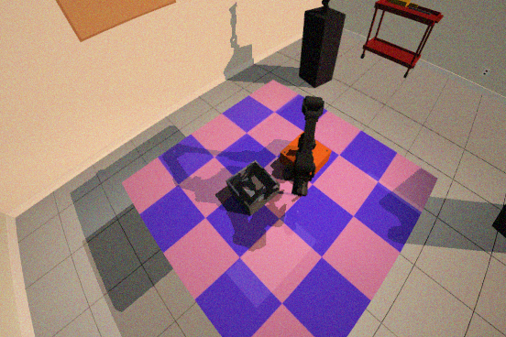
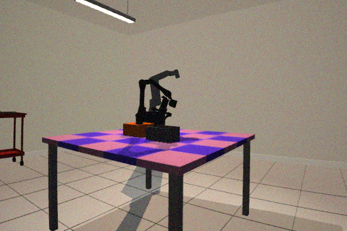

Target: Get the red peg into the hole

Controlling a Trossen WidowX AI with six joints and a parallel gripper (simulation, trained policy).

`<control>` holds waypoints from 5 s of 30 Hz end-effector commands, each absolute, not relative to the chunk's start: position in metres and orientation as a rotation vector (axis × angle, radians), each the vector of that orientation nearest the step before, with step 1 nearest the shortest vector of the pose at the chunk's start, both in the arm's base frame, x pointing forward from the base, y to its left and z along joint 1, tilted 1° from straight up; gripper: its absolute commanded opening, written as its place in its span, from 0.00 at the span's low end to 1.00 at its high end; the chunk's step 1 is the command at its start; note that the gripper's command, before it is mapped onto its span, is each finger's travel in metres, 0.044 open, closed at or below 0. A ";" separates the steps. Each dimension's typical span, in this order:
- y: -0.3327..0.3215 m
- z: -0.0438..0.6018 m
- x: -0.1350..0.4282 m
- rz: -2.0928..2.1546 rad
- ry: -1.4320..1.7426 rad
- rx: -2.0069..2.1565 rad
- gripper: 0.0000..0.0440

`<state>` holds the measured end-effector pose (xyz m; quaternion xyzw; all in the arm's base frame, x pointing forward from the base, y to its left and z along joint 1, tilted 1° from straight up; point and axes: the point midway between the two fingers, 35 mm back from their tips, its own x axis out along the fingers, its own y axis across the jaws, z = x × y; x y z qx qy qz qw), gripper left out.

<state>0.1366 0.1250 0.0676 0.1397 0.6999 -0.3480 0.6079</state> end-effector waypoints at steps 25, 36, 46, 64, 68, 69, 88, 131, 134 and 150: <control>0.146 -0.037 0.146 -0.664 1.574 0.337 0.80; 0.138 -0.058 0.135 -0.720 1.607 0.297 0.17; 0.141 -0.047 0.138 -0.732 1.585 0.244 0.00; 0.149 0.022 0.168 -0.712 1.495 0.239 0.00; 0.147 0.037 0.177 -0.727 1.470 0.257 0.00; 0.147 0.041 0.179 -0.732 1.463 0.263 0.00; 0.113 0.078 0.245 -0.865 1.322 0.432 0.00; -0.008 0.012 0.340 -0.769 1.417 0.528 0.24; -0.011 0.006 0.344 -0.754 1.428 0.539 0.34; -0.012 0.023 0.394 -0.643 1.441 0.634 1.00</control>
